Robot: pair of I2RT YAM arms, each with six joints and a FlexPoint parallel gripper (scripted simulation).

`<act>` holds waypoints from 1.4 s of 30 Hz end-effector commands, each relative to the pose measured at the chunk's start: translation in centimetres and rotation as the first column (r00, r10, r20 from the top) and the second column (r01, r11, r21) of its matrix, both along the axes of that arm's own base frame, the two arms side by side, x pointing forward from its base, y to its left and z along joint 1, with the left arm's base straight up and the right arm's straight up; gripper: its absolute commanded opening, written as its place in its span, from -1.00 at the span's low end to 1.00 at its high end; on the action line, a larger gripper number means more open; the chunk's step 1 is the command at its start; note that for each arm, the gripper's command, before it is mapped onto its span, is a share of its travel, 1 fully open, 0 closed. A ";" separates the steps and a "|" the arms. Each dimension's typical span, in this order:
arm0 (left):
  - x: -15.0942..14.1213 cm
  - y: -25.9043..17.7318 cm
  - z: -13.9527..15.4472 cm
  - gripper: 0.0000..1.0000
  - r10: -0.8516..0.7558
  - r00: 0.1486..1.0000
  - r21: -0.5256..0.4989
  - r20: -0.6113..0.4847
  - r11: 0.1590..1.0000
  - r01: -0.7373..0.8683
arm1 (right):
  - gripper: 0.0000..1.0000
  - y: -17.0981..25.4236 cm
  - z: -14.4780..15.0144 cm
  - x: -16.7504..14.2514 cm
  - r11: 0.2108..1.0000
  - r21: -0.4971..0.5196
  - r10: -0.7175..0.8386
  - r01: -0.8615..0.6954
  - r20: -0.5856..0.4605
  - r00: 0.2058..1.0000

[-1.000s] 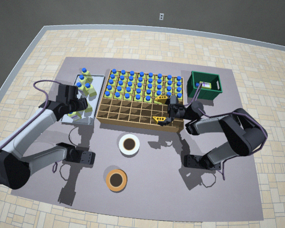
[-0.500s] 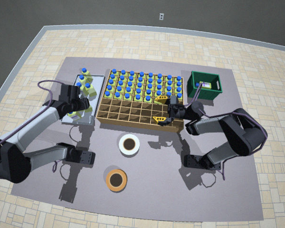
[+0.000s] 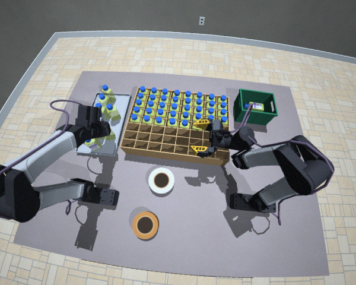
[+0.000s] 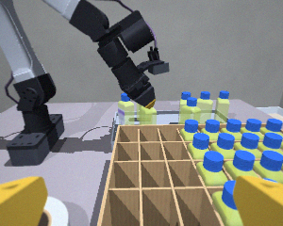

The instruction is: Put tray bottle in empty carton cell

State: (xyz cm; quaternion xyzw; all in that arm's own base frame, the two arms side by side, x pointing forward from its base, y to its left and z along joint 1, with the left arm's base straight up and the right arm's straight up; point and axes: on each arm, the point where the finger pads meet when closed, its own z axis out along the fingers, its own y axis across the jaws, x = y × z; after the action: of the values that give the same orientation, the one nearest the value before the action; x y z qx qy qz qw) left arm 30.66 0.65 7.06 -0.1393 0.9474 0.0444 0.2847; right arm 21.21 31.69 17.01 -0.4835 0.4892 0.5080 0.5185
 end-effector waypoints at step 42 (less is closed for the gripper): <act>0.4 -2.7 14.3 -0.66 0.041 0.999 0.002 0.013 0.999 -0.041 | 1.00 -1.0 -0.1 -1.1 0.981 -0.187 -0.080 0.060 -0.103 0.991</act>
State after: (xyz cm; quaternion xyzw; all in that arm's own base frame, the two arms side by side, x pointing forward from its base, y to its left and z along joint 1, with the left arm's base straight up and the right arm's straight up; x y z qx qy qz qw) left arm 30.47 -1.56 19.56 -0.1413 0.9522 0.0473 0.2668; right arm 20.48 30.91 17.49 -0.4770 0.5325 0.4925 0.4963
